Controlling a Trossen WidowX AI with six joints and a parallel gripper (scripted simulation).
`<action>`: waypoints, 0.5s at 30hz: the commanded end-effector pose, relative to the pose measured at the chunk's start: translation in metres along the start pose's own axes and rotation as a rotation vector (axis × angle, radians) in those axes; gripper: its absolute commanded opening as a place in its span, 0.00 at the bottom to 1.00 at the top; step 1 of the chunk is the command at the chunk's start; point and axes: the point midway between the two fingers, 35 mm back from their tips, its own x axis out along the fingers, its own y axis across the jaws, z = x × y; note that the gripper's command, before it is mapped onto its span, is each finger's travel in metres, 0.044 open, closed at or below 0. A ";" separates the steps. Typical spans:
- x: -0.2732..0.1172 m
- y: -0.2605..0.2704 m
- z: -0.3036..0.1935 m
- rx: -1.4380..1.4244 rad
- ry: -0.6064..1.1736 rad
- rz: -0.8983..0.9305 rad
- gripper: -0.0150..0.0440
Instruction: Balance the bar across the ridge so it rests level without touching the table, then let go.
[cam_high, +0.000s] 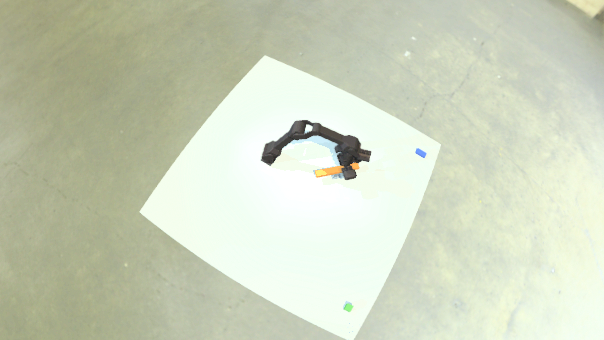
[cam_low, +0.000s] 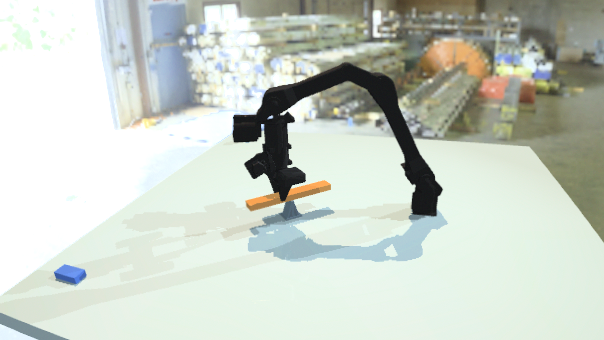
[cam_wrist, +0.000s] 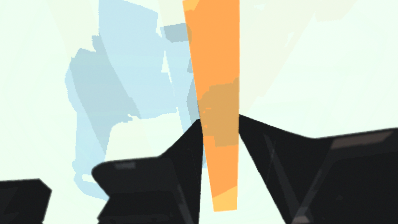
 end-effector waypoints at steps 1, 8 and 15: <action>0.000 0.000 0.000 0.000 0.000 0.000 0.25; 0.000 0.000 0.000 0.000 0.000 0.000 0.43; 0.000 0.000 0.000 0.000 0.000 0.000 0.54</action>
